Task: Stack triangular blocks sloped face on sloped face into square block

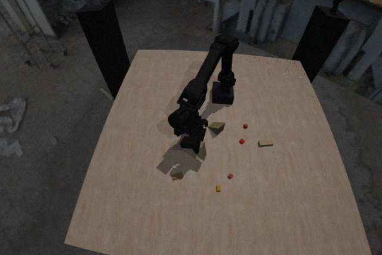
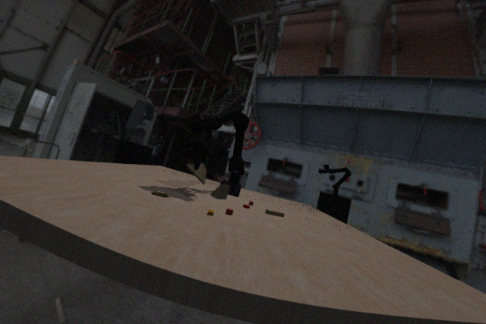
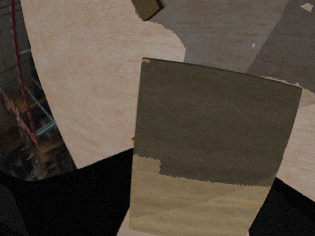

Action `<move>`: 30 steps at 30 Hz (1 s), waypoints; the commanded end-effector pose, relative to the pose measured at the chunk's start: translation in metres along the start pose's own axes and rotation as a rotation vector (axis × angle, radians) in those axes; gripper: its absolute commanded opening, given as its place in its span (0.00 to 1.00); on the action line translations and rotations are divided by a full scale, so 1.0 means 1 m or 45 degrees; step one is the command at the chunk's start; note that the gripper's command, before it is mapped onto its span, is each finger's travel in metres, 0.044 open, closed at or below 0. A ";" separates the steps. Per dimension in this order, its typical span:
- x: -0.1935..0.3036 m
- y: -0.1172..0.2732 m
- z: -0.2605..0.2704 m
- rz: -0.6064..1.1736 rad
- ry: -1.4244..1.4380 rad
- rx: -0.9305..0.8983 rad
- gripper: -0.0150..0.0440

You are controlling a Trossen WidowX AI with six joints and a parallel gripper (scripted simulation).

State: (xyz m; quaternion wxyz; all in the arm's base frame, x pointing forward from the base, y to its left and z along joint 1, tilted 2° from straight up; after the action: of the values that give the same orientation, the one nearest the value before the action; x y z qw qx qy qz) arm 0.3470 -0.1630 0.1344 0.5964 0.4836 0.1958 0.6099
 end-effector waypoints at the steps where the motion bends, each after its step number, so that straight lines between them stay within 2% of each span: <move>1: 0.002 0.000 0.004 -0.026 0.186 0.030 0.25; 30: 0.015 -0.004 0.018 -0.044 1.365 0.316 0.25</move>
State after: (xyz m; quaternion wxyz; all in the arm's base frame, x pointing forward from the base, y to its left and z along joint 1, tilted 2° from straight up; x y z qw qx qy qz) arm 0.3642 -0.1557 0.1417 0.3965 0.2056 0.5194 0.7285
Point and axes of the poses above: the point midway between the two fingers, 35 mm back from their tips, its own y axis back along the fingers, its own z axis across the jaws, x = y × z, the point moved 6 cm from there along y, back along the fingers, and after that the axes turned 4 degrees about -y, right-handed, at the moved point
